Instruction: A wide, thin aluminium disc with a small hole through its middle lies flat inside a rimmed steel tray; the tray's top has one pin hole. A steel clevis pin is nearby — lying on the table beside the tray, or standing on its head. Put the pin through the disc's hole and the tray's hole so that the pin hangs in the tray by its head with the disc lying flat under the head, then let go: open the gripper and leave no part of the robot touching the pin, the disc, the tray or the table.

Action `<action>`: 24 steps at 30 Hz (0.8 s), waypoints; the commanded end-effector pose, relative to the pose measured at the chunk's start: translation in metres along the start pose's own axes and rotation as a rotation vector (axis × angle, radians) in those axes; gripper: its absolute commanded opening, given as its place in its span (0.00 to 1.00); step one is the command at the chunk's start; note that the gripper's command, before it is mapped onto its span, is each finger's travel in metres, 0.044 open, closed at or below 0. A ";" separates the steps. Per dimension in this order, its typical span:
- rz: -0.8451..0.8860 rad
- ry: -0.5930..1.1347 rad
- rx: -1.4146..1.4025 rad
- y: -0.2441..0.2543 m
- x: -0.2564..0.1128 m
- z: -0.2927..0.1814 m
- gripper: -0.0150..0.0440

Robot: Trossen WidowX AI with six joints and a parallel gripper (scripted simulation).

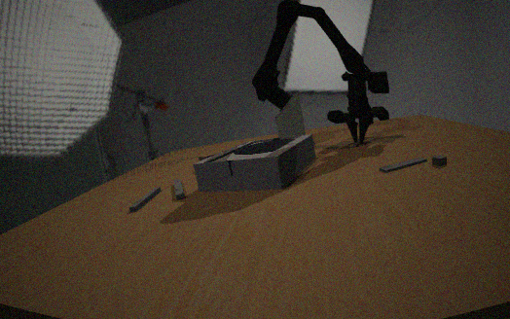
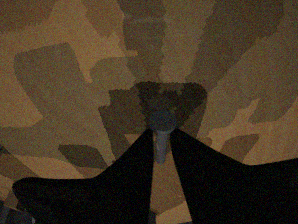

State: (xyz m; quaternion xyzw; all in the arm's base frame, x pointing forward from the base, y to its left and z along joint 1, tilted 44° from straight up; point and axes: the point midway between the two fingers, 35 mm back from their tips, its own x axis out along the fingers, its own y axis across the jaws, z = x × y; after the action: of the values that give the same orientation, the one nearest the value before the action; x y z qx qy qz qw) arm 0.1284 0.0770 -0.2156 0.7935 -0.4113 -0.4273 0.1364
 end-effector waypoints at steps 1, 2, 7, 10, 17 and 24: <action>-0.001 0.003 -0.005 0.000 0.000 0.000 0.30; -0.001 0.003 -0.005 0.000 0.000 0.000 0.29; -0.001 0.003 -0.005 0.000 0.000 0.000 0.25; -0.001 0.003 -0.005 0.000 0.000 0.000 0.25; 0.000 0.000 -0.001 0.000 -0.019 -0.007 0.25; -0.001 -0.001 -0.001 0.000 -0.040 -0.014 0.25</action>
State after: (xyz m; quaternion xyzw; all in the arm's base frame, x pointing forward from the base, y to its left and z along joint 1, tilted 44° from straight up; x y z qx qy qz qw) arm 0.1281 0.0984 -0.1906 0.7929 -0.4106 -0.4276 0.1410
